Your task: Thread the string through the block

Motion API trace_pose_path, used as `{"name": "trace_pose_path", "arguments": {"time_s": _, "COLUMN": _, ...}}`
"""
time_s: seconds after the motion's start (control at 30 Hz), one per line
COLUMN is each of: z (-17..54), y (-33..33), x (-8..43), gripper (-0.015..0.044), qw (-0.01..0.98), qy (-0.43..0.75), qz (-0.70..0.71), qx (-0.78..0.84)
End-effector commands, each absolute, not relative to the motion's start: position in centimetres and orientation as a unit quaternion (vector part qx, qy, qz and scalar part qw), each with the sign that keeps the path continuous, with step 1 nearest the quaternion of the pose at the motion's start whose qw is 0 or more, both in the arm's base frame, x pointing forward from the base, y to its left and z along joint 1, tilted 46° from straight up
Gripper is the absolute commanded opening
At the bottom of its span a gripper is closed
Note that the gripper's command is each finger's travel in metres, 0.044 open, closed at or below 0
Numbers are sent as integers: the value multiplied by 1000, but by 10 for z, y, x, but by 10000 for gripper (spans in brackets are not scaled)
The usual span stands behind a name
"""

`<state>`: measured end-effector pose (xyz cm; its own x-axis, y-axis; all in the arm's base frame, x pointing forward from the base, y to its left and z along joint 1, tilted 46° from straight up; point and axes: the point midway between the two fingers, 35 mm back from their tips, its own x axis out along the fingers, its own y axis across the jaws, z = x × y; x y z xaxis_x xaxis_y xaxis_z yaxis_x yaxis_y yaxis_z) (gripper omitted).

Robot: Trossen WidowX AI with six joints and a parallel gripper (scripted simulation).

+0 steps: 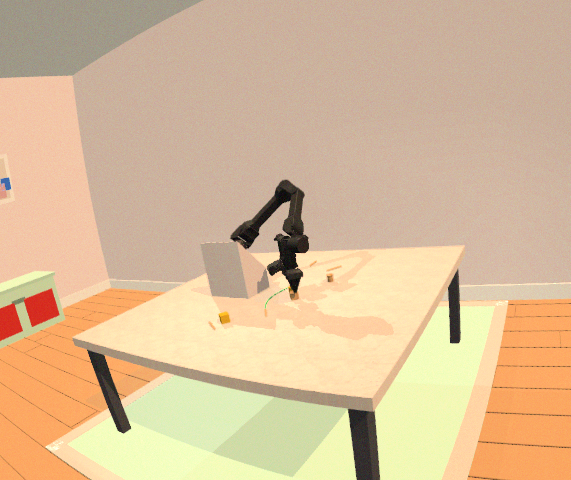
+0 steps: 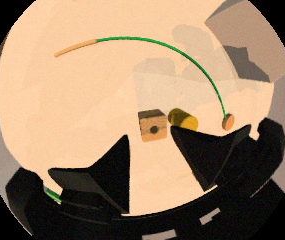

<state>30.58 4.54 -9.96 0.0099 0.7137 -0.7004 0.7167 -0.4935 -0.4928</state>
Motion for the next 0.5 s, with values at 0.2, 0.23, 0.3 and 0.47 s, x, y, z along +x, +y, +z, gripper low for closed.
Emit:
{"name": "trace_pose_path", "arguments": {"time_s": 0.2, "z": -110, "y": 58, "x": 299, "gripper": 241, "qw": -7, "qy": 506, "qz": -497, "qx": 705}}
{"name": "trace_pose_path", "arguments": {"time_s": 0.23, "z": -110, "y": 58, "x": 299, "gripper": 241, "qw": -7, "qy": 506, "qz": -497, "qx": 705}}
{"name": "trace_pose_path", "arguments": {"time_s": 0.3, "z": -110, "y": 58, "x": 299, "gripper": 241, "qw": -7, "qy": 506, "qz": -497, "qx": 705}}
{"name": "trace_pose_path", "arguments": {"time_s": 0.47, "z": -110, "y": 58, "x": 299, "gripper": 241, "qw": -7, "qy": 506, "qz": -497, "qx": 705}}
